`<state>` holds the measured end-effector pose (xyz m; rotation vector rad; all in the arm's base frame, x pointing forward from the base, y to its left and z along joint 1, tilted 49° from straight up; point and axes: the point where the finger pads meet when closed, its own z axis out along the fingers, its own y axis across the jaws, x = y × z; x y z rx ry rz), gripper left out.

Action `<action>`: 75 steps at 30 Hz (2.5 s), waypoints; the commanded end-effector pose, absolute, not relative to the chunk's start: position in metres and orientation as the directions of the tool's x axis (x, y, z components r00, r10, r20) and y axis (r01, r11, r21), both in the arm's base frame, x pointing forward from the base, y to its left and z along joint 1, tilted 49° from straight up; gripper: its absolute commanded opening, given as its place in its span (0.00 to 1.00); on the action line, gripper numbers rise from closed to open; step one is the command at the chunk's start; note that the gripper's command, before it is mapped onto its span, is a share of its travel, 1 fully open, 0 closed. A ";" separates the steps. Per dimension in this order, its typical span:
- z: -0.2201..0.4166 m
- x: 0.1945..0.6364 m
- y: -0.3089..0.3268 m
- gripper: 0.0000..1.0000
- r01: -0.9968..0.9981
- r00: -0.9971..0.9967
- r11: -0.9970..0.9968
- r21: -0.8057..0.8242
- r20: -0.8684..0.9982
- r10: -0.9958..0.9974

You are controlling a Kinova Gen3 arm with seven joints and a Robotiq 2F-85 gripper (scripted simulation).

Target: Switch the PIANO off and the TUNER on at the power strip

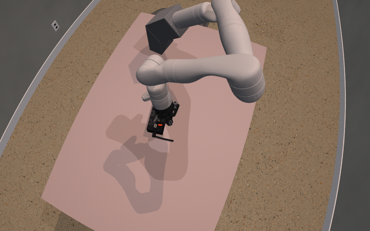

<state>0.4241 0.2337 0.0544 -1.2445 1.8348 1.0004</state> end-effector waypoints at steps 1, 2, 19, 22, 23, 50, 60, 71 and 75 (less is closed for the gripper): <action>0.055 0.425 0.233 0.00 -0.947 -0.298 0.243 0.211 -0.862 -0.411; 0.055 0.425 0.233 0.00 -0.947 -0.298 0.243 0.211 -0.862 -0.411; 0.055 0.425 0.233 0.00 -0.947 -0.298 0.243 0.211 -0.862 -0.411; 0.055 0.425 0.233 1.00 -0.947 -0.298 0.243 0.211 -0.862 -0.411; 0.055 0.425 0.233 1.00 -0.947 -0.298 0.243 0.211 -0.862 -0.411; 0.054 0.424 0.233 1.00 -0.948 -0.293 0.241 0.207 -0.861 -0.415; 0.051 0.422 0.233 1.00 -0.957 -0.266 0.227 0.180 -0.857 -0.442; 0.044 0.417 0.232 1.00 -0.972 -0.210 0.195 0.128 -0.845 -0.492; 0.044 0.417 0.232 1.00 -0.972 -0.210 0.195 0.128 -0.845 -0.492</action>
